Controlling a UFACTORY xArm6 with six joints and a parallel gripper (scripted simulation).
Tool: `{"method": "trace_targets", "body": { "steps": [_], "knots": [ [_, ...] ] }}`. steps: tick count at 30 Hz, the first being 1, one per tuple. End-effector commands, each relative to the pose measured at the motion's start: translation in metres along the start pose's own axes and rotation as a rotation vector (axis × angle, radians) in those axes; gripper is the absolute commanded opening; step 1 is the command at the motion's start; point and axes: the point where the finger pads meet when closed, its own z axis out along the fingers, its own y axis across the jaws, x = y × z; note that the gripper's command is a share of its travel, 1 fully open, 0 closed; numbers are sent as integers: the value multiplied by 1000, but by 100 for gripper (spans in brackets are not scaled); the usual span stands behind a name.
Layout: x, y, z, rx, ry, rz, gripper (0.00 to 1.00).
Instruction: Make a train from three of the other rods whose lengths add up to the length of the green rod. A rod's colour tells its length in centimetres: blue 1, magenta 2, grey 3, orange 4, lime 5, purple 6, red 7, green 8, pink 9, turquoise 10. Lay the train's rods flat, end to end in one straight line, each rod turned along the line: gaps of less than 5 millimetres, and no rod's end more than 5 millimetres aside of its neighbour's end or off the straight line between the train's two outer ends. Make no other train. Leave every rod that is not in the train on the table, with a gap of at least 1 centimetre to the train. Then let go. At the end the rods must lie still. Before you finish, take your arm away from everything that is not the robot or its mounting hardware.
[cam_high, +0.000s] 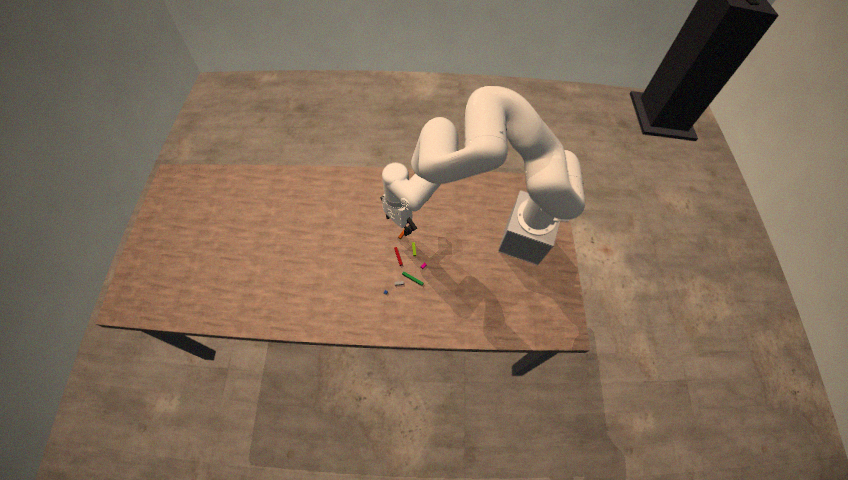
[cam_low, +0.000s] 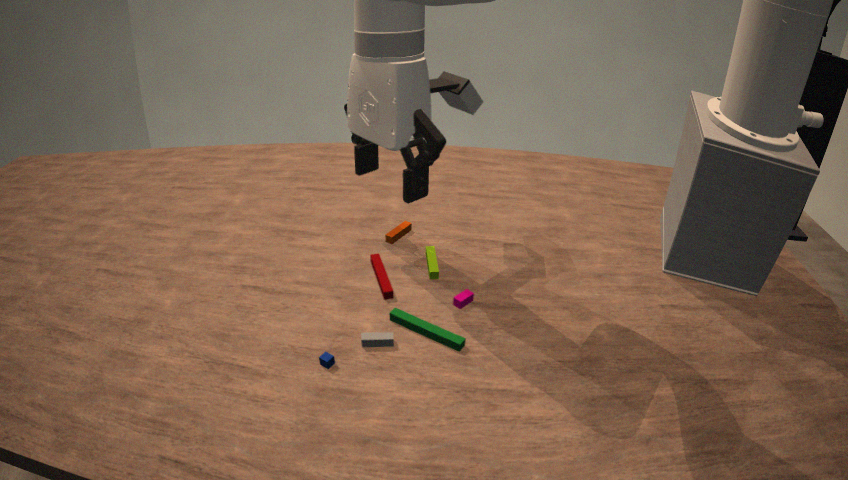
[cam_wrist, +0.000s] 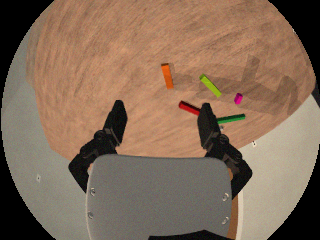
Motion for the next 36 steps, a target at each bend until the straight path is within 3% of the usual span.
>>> {"method": "trace_targets", "body": {
  "steps": [1,36],
  "knots": [
    [-1,-1,-1,3,-2,0,100],
    [-1,-1,-1,3,-2,11,100]
  ]
}}
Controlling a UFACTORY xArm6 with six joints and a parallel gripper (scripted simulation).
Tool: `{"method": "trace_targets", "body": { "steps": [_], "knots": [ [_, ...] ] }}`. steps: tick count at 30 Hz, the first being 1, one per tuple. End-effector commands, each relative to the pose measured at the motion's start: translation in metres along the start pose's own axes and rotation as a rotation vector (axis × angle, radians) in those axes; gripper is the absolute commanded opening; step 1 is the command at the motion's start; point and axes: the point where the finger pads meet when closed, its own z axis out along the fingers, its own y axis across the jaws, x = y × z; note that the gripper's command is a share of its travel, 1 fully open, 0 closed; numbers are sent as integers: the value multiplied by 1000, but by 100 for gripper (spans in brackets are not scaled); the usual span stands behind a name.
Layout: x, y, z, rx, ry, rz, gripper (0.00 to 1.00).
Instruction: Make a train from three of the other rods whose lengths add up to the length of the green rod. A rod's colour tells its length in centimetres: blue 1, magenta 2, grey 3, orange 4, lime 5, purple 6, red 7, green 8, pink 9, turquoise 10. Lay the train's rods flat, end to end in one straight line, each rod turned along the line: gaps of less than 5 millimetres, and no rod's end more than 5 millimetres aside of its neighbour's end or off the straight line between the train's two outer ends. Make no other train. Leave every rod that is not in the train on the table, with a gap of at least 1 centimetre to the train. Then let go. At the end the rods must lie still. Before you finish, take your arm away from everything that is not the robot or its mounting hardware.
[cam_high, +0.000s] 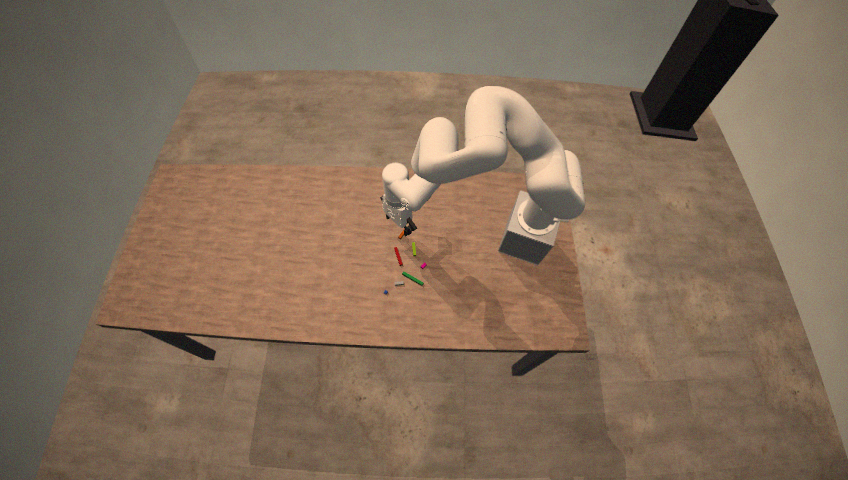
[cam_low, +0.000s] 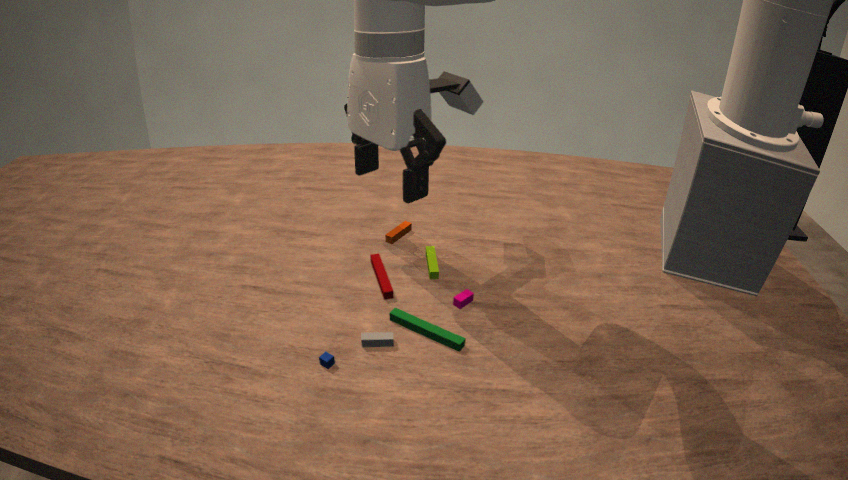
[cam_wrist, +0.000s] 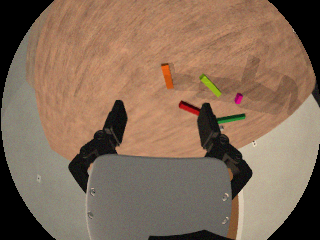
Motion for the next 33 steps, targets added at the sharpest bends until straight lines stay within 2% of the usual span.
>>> {"method": "trace_targets", "body": {
  "steps": [1,15,33],
  "knots": [
    [-1,-1,-1,3,-2,14,100],
    [-3,1,-1,2,-3,267,100],
    [-7,4,-1,2,-3,799,100]
  ]
}}
